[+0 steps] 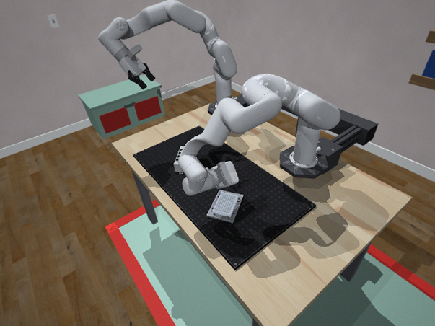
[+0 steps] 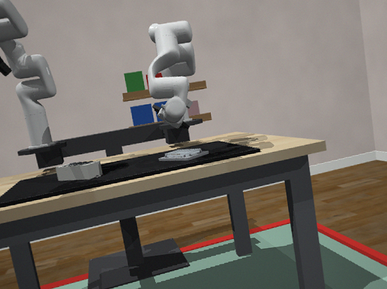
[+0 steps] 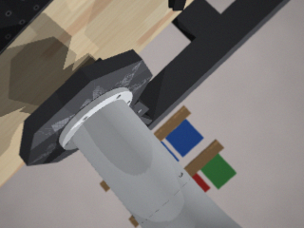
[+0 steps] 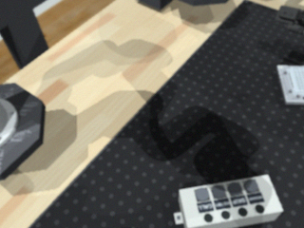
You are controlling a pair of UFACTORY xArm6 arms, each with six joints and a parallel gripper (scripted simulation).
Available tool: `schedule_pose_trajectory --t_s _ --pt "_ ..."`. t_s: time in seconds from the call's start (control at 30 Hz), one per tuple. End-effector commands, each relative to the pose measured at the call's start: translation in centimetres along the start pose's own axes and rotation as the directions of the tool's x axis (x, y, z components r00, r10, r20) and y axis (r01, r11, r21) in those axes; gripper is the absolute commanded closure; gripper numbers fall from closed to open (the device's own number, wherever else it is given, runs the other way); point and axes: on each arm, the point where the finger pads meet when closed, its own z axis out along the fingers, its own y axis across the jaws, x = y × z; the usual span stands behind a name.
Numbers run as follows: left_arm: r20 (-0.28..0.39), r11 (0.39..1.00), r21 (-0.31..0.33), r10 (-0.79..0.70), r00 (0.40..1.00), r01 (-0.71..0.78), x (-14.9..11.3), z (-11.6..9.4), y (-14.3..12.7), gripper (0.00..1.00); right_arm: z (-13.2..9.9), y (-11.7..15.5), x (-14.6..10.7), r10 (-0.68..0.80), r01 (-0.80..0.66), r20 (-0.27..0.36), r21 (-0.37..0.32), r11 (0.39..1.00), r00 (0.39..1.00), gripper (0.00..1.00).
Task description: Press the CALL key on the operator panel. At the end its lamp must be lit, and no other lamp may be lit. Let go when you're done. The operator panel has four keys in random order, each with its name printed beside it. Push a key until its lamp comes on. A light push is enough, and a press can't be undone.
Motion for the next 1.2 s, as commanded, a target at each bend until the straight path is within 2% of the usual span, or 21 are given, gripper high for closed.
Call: schedule_pose_trajectory --t_s 0.0,0.33,0.43,0.83,0.97,1.17 --pt "0.003 1.000 -0.002 0.001 1.000 -0.001 0.0 -0.1 -0.1 0.00 -0.8 -1.1 0.9 0.060 -0.060 0.049 -0.010 0.998 0.997 0.00" --pt "0.003 1.000 -0.002 0.001 1.000 -0.001 0.0 -0.1 -0.1 0.00 -2.2 -4.4 3.1 0.236 -0.230 0.164 -0.054 0.972 0.958 0.00" --pt "0.003 1.000 -0.002 0.001 1.000 -0.001 0.0 -0.1 -0.1 0.00 -2.3 -4.8 3.3 0.253 -0.246 0.175 -0.061 0.967 0.951 0.00" --pt "0.003 1.000 -0.002 0.001 1.000 -0.001 0.0 -0.1 -0.1 0.00 -3.0 -9.1 5.6 0.454 -0.422 0.285 -0.169 0.891 0.844 0.00" --pt "0.003 1.000 -0.002 0.001 1.000 -0.001 0.0 -0.1 -0.1 0.00 -3.0 -9.8 6.0 0.484 -0.446 0.298 -0.190 0.875 0.823 0.00" --pt "0.003 1.000 -0.002 0.001 1.000 -0.001 0.0 -0.1 -0.1 0.00 -3.0 -11.8 6.8 0.566 -0.506 0.329 -0.255 0.824 0.756 0.00"
